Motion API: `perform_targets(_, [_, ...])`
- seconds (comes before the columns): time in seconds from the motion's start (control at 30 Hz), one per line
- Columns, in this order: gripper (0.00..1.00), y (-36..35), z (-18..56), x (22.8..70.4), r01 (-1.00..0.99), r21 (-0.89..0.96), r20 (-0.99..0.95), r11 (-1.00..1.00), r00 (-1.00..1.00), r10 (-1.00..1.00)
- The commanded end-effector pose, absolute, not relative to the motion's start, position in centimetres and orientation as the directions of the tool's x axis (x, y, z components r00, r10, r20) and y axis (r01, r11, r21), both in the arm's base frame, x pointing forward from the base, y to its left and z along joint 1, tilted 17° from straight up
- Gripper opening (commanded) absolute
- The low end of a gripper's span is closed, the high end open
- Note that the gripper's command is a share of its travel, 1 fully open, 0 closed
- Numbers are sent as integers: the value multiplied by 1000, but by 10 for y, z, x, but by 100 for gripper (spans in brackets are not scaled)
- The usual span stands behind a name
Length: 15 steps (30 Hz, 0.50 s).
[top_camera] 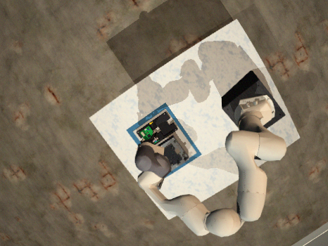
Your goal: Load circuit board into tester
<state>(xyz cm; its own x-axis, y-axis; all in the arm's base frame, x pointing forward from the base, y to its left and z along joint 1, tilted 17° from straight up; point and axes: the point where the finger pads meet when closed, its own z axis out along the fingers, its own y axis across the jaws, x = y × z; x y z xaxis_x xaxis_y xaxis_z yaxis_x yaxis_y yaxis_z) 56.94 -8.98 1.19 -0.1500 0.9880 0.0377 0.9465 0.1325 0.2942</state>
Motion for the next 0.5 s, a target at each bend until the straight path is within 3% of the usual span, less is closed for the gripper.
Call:
perform_targets(0.0, [46, -89, 12, 568, 948, 292, 43, 127, -146, 988])
perform_targets(0.47, [46, -90, 22, 565, 948, 292, 43, 127, -146, 988])
